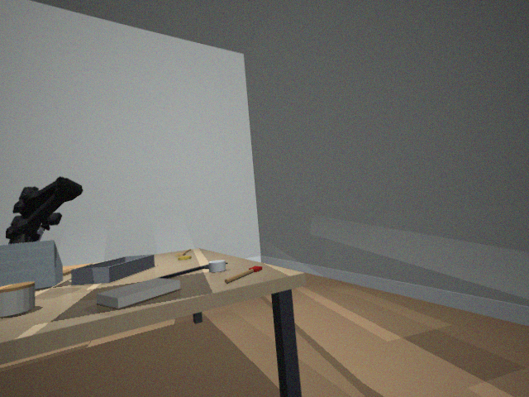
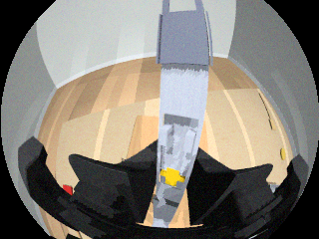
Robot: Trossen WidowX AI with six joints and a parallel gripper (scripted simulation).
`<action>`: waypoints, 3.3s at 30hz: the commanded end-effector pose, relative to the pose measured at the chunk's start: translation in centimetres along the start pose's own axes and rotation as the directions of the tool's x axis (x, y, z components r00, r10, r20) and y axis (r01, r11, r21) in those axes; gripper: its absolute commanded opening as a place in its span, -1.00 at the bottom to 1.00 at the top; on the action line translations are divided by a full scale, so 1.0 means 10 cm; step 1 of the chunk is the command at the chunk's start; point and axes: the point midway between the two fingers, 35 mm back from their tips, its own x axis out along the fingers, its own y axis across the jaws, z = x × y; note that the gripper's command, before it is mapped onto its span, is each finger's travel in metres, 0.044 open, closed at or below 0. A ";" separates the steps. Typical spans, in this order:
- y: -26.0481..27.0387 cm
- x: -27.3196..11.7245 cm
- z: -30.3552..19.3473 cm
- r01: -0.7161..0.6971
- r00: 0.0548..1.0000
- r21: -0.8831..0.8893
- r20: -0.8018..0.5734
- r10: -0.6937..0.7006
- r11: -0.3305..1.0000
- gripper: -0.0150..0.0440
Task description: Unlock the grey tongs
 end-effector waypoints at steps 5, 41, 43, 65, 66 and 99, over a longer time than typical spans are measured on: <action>-0.02 -0.01 0.02 0.004 1.000 0.006 0.007 -0.004 1.000 -1.00; 0.15 0.26 0.05 -0.063 0.976 -0.161 -0.217 0.027 0.985 -1.00; 0.16 0.29 0.04 -0.069 0.968 -0.168 -0.248 0.026 0.983 -1.00; 0.08 0.50 -0.15 -0.083 0.787 -0.121 -0.617 -0.009 0.989 -1.00; 0.08 0.50 -0.16 -0.080 0.774 -0.113 -0.633 -0.010 0.990 -1.00; -0.01 0.62 -0.33 0.002 0.594 0.014 -0.805 0.010 1.000 -1.00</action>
